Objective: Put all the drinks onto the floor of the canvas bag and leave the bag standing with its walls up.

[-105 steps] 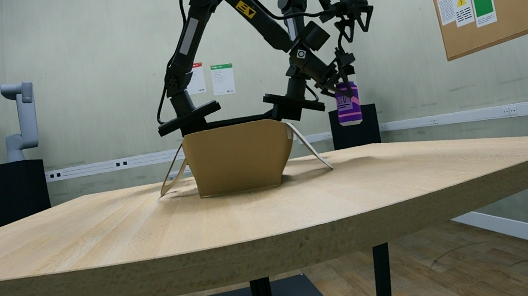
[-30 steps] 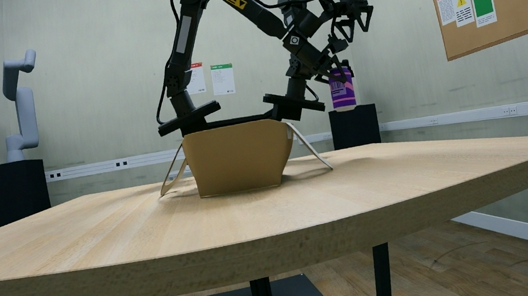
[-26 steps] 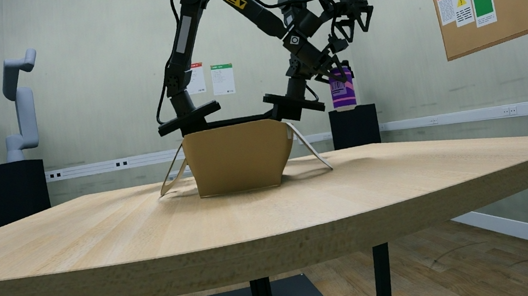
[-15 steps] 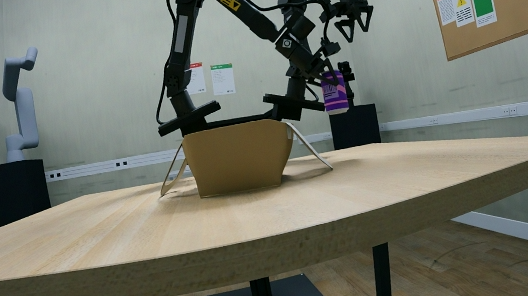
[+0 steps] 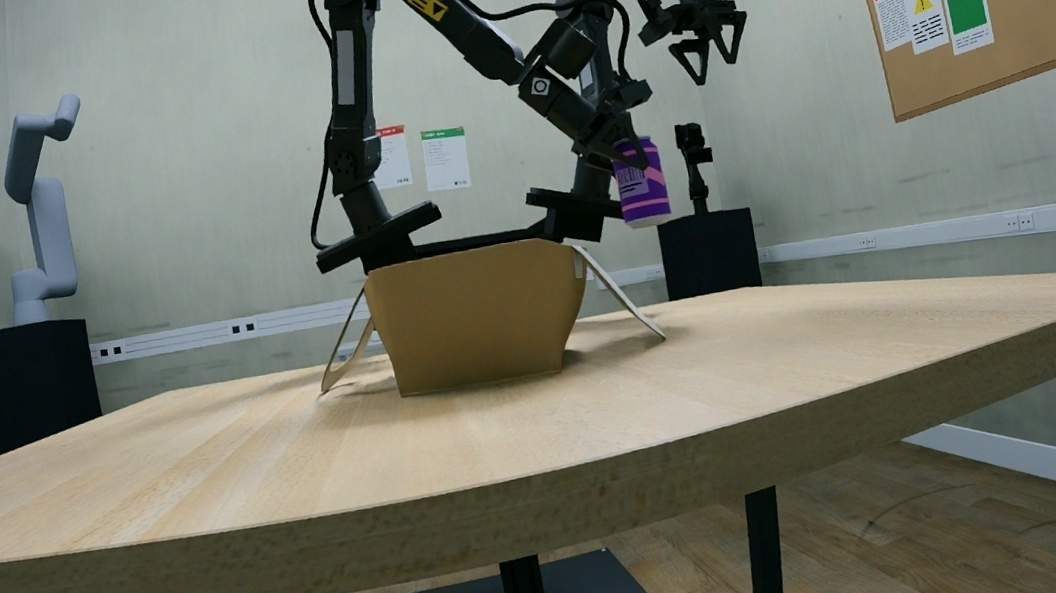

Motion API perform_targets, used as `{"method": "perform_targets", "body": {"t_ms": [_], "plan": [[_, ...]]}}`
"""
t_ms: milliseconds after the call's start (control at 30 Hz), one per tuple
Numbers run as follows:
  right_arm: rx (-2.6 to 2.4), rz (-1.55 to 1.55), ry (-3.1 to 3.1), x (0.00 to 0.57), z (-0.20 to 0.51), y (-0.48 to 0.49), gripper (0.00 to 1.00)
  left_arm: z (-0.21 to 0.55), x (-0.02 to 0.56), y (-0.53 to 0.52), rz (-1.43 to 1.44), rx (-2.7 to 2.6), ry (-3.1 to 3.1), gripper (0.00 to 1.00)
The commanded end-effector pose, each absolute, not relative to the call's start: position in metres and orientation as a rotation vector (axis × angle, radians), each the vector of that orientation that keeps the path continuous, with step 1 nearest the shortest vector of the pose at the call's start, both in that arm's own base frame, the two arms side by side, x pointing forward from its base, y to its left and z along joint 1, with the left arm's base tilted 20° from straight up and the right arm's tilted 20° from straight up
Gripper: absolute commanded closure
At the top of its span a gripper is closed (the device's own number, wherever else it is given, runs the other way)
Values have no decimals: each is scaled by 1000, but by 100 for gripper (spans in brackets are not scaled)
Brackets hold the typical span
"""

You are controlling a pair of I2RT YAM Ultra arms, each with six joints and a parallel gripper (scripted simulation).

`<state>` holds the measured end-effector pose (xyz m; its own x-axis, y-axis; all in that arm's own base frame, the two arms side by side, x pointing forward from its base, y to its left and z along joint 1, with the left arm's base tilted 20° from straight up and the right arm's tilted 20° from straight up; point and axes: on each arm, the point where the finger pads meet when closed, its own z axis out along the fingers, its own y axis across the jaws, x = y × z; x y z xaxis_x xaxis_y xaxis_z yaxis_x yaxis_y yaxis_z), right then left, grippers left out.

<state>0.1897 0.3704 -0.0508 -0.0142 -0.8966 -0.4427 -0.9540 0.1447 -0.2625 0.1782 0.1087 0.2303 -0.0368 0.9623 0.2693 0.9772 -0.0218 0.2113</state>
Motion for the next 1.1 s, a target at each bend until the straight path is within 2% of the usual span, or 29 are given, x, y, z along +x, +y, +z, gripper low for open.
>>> {"method": "perform_targets", "body": {"t_ms": [0, 233, 567, 733, 1067], "plan": [[-1691, 262, 1796, 192, -10, 404, 30, 244, 180, 105, -592, -2175, -2170, 0], [-1702, 245, 1807, 194, -9, 374, 30, 244, 180, 105, -592, -2175, -2170, 0], [-1684, 270, 1771, 192, 0, 392, 30, 244, 180, 105, -592, -2175, -2170, 0], [-1714, 250, 1798, 188, -22, 383, 30, 244, 180, 105, -592, -2175, -2170, 0], [-1685, 266, 1776, 191, -5, 388, 30, 244, 180, 105, -592, -2175, -2170, 0]]}}
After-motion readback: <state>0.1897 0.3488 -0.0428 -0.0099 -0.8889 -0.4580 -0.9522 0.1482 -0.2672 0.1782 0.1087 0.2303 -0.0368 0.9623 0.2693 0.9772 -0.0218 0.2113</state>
